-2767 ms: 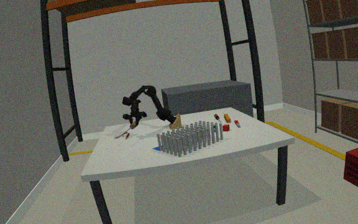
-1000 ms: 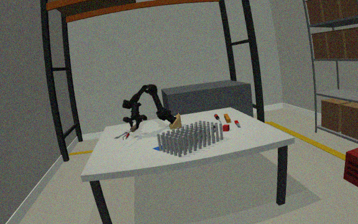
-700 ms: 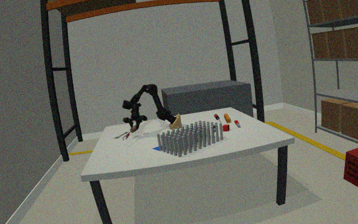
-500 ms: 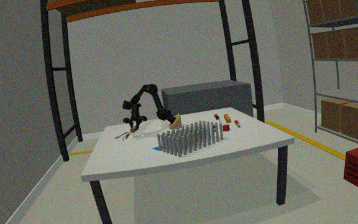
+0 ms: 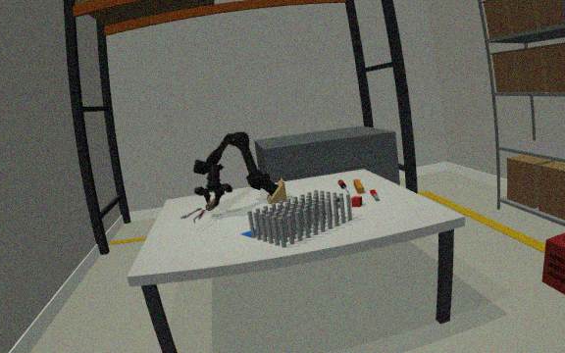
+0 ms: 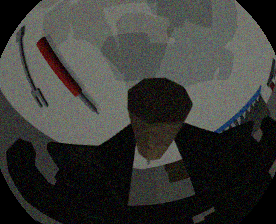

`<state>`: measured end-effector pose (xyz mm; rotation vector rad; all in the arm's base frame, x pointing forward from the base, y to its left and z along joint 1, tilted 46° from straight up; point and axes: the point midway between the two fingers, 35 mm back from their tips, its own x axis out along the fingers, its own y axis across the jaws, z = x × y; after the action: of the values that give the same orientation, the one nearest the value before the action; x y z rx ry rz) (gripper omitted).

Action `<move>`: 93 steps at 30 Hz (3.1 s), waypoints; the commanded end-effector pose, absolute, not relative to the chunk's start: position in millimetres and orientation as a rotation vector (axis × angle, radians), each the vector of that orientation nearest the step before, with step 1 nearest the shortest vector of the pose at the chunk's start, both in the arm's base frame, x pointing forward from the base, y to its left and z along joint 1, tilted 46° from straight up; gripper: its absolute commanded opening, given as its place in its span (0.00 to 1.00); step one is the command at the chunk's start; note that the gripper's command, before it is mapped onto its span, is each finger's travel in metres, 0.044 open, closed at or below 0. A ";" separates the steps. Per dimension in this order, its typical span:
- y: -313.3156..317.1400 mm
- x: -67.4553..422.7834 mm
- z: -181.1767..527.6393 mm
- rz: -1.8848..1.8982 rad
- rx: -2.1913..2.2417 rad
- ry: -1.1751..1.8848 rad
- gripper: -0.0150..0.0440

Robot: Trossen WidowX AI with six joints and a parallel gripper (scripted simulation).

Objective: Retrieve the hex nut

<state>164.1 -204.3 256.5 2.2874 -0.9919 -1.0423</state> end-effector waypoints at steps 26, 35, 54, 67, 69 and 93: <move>-213.7 160.8 249.4 -1.024 2.282 -0.987 0.25; -216.7 159.3 247.1 -1.020 2.279 -0.988 0.25; -222.9 155.8 242.3 -1.010 2.273 -0.990 0.25; -227.0 153.1 239.1 -1.004 2.267 -0.991 0.25; -227.6 152.7 238.6 -1.003 2.266 -0.992 0.25; -234.8 147.1 232.8 -0.990 2.254 -0.994 0.25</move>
<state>147.0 -234.3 233.0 2.2556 -1.0009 -0.9972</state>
